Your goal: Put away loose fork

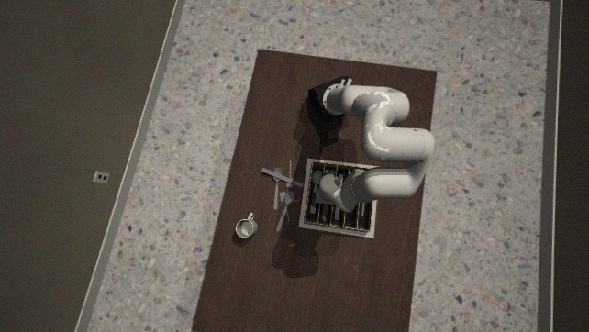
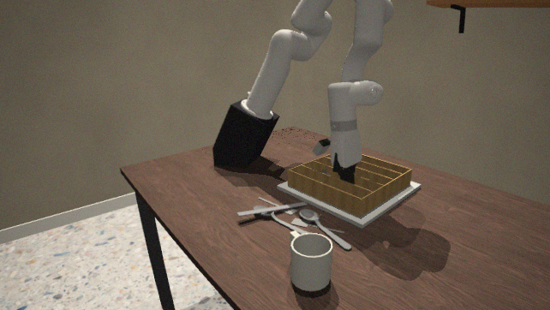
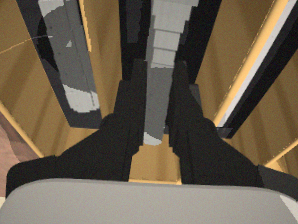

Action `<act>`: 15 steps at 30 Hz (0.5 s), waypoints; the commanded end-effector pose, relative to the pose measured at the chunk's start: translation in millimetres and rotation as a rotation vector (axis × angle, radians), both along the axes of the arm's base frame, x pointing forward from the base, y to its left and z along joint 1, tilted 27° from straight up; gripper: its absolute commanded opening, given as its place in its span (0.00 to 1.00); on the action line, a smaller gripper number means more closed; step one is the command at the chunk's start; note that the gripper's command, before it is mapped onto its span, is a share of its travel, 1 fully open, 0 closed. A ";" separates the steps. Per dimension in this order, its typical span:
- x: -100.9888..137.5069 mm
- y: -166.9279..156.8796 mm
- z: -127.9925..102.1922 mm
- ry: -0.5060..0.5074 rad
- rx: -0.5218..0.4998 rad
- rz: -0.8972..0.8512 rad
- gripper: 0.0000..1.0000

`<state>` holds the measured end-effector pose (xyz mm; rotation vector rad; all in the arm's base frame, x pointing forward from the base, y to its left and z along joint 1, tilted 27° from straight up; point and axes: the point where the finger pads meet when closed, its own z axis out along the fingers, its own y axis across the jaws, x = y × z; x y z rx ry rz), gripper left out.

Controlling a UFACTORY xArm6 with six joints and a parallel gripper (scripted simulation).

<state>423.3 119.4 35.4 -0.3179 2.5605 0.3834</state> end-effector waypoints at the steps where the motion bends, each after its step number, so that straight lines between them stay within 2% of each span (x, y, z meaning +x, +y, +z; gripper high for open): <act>1: 0.6 0.0 0.8 -0.002 0.000 0.000 0.05; 8: 0.6 0.0 0.8 -0.002 0.000 0.000 0.05; 9: 0.6 0.0 0.8 -0.002 0.000 0.000 0.24; 15: 0.6 0.0 0.8 -0.002 0.000 0.000 0.24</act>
